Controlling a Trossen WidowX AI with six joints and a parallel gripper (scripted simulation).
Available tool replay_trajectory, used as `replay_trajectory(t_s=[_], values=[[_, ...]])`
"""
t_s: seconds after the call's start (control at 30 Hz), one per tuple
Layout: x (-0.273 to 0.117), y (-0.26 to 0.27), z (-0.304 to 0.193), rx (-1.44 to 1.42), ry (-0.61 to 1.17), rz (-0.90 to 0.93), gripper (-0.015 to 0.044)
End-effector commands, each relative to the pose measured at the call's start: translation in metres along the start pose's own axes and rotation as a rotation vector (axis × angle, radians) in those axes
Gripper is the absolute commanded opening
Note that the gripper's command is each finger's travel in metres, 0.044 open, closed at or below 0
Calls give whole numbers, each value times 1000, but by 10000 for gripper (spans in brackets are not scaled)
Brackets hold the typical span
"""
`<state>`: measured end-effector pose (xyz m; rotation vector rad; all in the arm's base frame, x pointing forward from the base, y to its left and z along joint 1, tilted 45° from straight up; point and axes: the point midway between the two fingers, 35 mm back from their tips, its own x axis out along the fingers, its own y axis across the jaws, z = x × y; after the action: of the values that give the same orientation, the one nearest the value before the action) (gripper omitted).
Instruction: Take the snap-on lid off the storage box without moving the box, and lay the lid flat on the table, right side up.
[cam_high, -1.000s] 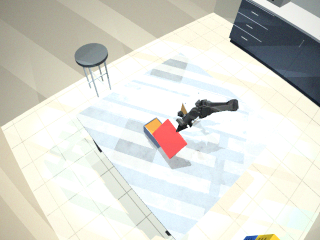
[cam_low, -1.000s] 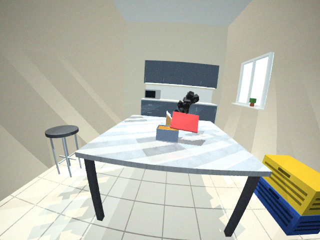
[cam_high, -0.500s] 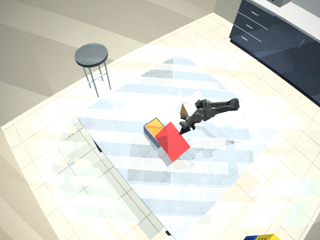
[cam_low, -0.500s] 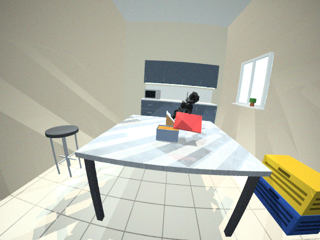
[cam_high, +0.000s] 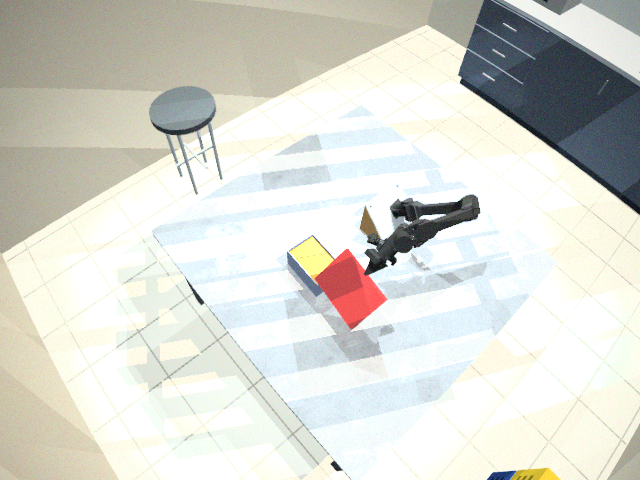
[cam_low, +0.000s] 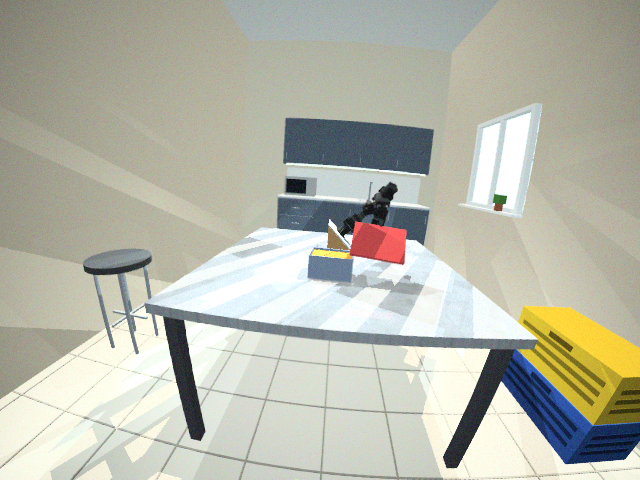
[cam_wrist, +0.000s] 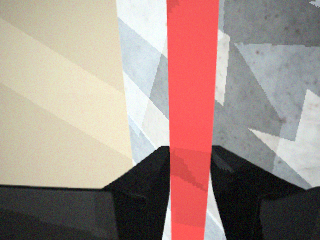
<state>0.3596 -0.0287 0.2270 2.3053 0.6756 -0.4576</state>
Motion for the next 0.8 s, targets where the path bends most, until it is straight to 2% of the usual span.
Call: replay_trajectory(t_s=[0.0, 0.77], values=[[-4, 5, -13, -5, 0, 19, 0], [-7, 2, -59, -4, 2, 20, 0]])
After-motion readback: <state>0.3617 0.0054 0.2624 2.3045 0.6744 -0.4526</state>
